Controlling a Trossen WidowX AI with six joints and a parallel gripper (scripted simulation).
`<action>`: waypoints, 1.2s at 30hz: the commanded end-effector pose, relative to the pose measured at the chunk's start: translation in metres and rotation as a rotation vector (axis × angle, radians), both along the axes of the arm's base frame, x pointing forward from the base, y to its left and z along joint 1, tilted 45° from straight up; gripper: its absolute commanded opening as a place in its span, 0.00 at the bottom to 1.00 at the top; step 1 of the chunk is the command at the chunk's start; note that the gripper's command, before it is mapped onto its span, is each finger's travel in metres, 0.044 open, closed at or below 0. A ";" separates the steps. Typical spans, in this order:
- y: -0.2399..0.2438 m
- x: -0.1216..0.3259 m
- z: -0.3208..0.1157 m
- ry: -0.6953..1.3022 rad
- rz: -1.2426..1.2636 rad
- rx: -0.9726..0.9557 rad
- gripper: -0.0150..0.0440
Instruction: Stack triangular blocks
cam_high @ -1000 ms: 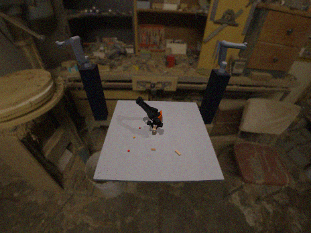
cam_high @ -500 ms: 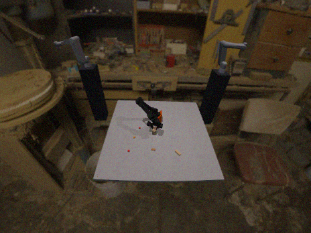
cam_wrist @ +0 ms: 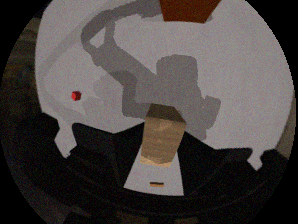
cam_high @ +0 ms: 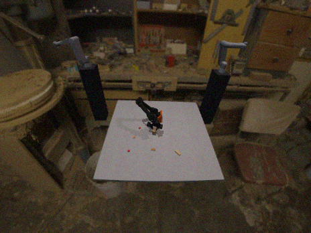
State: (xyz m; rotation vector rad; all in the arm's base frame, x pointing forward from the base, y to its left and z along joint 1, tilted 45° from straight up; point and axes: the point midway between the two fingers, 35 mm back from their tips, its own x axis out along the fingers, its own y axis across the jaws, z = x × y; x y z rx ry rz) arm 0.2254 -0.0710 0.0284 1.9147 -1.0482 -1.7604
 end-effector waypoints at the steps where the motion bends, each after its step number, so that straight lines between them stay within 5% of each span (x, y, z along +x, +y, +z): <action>1: -0.001 -0.001 -0.001 0.005 0.003 -0.004 0.25; 33: -0.003 0.000 -0.002 0.006 0.004 -0.002 0.25; 36: -0.002 0.000 -0.002 0.003 0.002 0.000 0.39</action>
